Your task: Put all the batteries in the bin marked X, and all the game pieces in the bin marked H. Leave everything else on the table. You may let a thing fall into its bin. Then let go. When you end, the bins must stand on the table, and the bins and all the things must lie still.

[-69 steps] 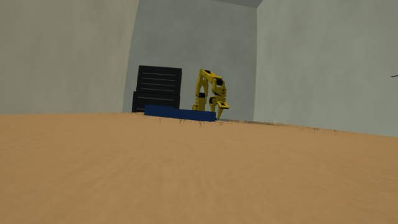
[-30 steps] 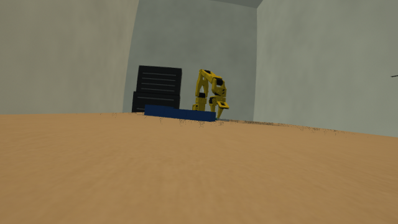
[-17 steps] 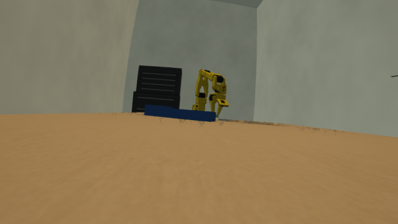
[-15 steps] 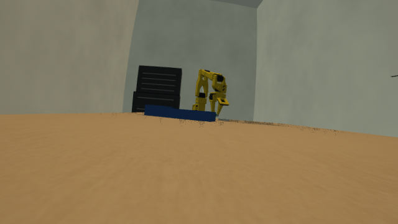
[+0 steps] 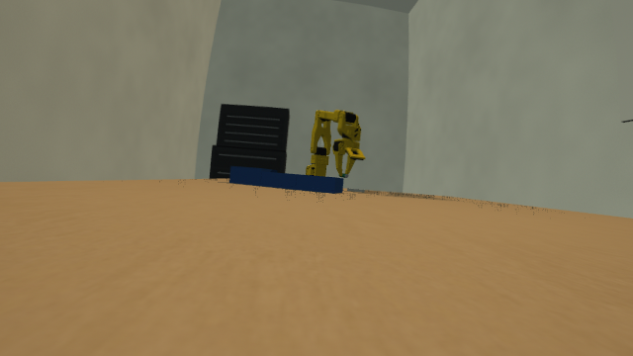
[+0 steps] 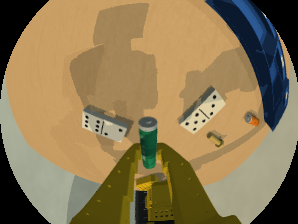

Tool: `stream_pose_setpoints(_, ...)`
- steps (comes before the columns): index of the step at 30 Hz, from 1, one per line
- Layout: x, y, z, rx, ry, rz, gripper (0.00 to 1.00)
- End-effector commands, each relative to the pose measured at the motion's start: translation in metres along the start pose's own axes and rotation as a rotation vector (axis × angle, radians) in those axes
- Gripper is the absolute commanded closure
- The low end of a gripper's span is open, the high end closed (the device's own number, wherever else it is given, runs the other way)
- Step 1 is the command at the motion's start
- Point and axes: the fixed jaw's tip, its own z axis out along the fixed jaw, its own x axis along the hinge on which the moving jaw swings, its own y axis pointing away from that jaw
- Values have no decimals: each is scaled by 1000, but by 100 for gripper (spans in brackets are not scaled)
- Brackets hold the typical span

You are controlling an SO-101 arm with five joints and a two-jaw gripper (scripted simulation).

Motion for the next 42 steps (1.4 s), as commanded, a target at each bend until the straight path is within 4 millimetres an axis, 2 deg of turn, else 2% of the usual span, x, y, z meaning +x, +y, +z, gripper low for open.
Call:
stream_pose_setpoints(1, -8, -1, -13, -10, -69, 3, 100)
stream_pose_setpoints(23, -34, -24, -22, -12, -128, 57, 100)
stream_pose_setpoints(42, -42, -31, -26, -11, -148, 75, 100)
